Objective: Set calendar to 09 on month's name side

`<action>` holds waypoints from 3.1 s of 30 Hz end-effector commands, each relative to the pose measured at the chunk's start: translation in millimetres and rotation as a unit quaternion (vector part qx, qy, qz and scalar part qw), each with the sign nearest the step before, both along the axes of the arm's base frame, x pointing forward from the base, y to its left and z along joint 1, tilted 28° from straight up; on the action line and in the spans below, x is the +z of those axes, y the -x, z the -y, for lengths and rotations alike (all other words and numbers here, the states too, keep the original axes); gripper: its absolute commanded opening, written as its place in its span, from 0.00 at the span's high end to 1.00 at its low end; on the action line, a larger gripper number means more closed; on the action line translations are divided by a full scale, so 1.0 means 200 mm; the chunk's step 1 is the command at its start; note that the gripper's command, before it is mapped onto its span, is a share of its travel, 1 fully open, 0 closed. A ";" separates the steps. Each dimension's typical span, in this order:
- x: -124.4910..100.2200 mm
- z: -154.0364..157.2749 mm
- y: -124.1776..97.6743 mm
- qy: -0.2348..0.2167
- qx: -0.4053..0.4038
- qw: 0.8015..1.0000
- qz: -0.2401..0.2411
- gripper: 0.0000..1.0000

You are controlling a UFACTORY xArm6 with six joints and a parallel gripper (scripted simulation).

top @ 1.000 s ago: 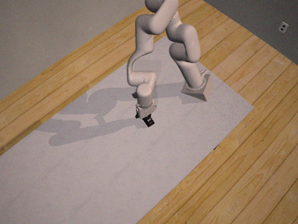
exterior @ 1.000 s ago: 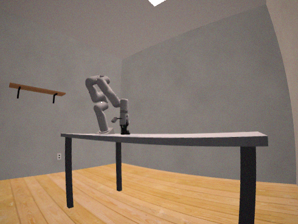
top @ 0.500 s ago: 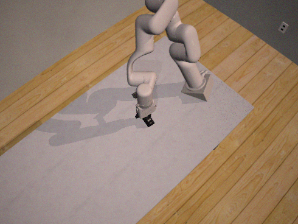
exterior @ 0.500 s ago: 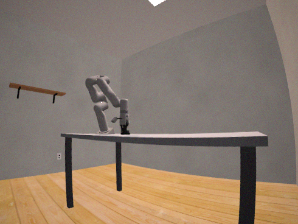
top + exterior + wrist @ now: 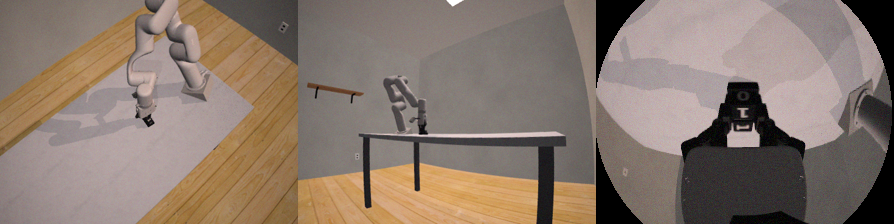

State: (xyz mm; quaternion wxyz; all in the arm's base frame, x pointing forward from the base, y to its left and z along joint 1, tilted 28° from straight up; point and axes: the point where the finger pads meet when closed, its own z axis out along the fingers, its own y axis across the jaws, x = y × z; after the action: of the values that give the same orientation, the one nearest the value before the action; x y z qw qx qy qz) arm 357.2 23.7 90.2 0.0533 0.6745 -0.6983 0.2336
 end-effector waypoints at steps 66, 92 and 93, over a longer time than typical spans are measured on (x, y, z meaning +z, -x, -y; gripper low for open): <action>0.11 -0.73 0.04 0.043 0.161 0.984 -0.070 0.73; -0.26 -0.56 -0.06 0.043 0.161 0.984 -0.070 0.73; -0.26 -0.56 -0.06 0.043 0.161 0.984 -0.070 0.73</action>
State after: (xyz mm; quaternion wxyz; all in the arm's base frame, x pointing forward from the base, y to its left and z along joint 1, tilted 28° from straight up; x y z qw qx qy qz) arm 367.5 135.9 40.0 0.0954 0.7899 -0.5646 0.2197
